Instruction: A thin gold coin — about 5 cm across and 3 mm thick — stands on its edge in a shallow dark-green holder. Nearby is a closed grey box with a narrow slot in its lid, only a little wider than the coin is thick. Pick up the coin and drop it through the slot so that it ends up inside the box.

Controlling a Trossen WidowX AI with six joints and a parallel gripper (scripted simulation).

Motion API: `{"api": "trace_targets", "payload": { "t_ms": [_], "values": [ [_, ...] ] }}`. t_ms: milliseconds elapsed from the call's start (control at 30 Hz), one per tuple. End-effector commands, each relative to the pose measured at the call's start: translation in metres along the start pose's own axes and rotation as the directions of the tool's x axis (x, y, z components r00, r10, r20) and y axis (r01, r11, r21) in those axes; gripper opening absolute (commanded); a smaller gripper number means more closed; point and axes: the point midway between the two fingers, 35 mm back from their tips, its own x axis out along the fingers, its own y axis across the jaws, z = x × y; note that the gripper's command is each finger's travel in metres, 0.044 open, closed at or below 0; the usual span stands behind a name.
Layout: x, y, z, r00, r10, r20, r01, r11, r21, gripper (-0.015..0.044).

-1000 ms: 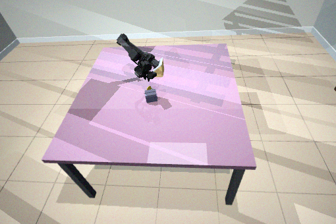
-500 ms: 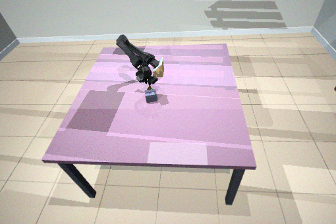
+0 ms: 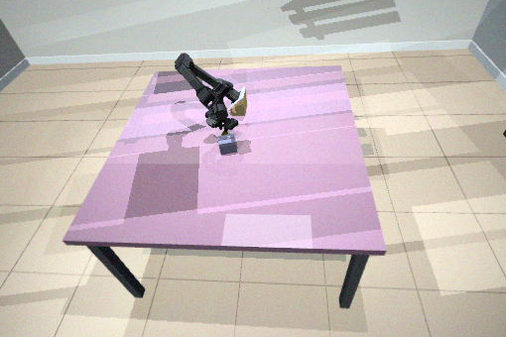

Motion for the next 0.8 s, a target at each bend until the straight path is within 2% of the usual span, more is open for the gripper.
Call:
{"api": "trace_targets", "payload": {
  "t_ms": [0,633,767],
  "values": [
    [0.009,-0.001,-0.001,1.0,-0.009,-0.003,0.009,1.0,-0.007,0.0161],
    [0.036,-0.003,-0.002,1.0,-0.012,-0.002,0.012,1.0,-0.007,0.0161],
    [0.036,-0.003,-0.002,1.0,-0.012,-0.002,0.012,1.0,-0.007,0.0056]
  ]
}}
